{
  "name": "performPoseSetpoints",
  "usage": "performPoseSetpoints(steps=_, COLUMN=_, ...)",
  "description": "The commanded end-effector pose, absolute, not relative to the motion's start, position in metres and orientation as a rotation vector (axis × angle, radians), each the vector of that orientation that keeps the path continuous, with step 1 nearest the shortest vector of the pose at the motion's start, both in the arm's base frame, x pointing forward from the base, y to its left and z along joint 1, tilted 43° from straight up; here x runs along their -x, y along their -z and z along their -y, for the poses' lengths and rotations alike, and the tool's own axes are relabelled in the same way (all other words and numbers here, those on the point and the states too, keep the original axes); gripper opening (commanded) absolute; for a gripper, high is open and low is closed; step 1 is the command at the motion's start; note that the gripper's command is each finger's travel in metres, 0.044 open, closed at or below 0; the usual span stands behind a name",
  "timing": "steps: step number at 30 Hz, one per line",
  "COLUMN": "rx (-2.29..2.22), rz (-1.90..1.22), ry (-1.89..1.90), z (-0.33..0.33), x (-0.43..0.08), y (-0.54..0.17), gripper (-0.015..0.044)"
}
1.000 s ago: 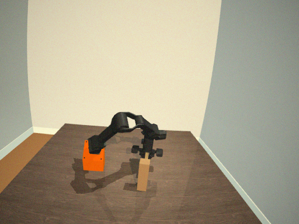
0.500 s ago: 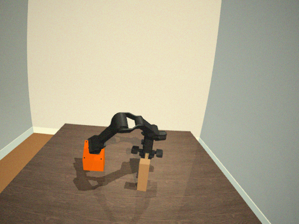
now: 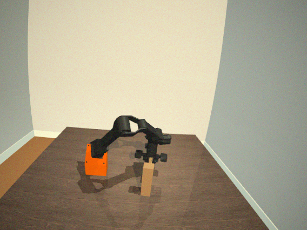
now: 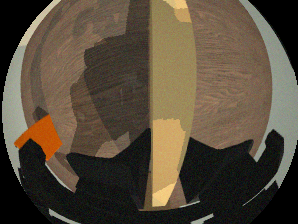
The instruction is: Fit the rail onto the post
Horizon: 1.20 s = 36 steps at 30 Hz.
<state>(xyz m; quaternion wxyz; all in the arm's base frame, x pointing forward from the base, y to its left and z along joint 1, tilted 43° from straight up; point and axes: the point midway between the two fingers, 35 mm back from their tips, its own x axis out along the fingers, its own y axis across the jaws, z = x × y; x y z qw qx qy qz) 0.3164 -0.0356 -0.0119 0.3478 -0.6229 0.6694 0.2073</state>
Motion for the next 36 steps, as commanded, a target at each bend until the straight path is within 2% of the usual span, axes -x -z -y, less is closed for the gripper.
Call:
performPoseSetpoints(steps=1, rx=1.615, rz=-1.725, ry=-0.542, z=0.0342, x=-0.3170, y=0.0097, gripper=0.0000)
performPoseSetpoints(steps=36, rx=1.616, rz=-1.725, ry=-0.542, z=0.0435, x=-0.3148, y=0.0041, gripper=0.0000)
